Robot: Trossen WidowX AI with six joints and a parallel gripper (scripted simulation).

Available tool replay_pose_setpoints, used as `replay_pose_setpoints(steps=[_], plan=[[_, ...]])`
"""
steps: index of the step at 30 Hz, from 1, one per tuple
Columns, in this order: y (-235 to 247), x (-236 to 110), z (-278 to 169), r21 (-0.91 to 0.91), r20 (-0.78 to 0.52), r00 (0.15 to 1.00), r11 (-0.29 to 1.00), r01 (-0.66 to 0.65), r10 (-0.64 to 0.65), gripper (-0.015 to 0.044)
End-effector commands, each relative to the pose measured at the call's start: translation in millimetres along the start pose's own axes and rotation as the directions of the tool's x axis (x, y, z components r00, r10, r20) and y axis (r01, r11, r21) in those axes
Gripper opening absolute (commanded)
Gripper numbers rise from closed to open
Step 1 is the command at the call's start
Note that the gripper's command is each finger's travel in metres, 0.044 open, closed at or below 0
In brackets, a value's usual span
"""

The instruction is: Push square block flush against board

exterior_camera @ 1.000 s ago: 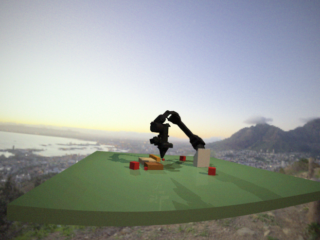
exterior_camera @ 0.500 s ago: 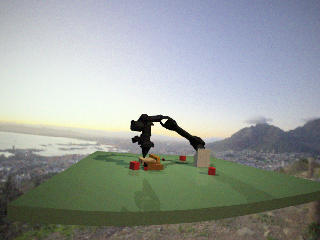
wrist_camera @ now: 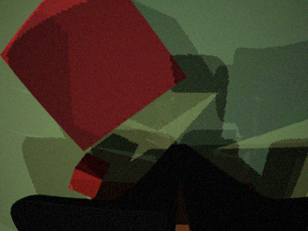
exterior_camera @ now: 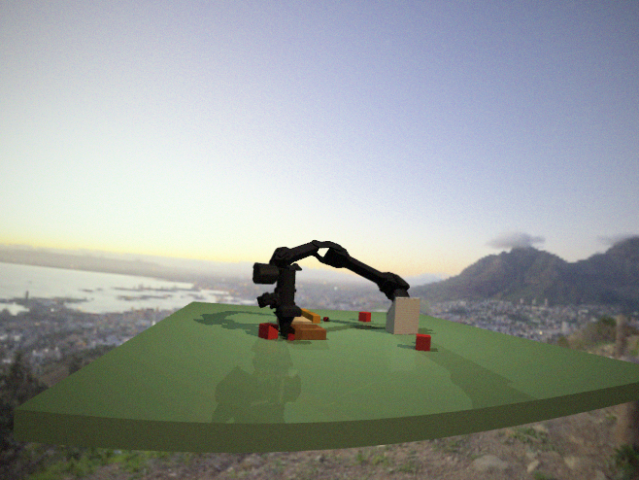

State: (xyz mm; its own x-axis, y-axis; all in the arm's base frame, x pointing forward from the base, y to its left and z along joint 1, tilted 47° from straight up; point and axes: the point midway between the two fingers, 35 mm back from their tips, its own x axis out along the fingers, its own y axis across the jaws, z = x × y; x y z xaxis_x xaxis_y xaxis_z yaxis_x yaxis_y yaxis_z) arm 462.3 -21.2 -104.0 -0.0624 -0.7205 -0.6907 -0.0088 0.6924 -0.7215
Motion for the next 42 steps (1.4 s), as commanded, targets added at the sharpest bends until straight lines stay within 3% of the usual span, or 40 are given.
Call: replay_pose_setpoints(steps=[1,15,42], plan=[[2.0,-4.4,0.5,-0.006,0.019,1.000,1.000,0.003,-0.003,0.0000],[2.4,-4.0,-18.0,-0.006,0.018,1.000,1.000,0.003,-0.003,0.0000],[3.8,-5.2,22.5,0.039,0.048,0.999,0.999,-0.007,0.005,0.0000]])
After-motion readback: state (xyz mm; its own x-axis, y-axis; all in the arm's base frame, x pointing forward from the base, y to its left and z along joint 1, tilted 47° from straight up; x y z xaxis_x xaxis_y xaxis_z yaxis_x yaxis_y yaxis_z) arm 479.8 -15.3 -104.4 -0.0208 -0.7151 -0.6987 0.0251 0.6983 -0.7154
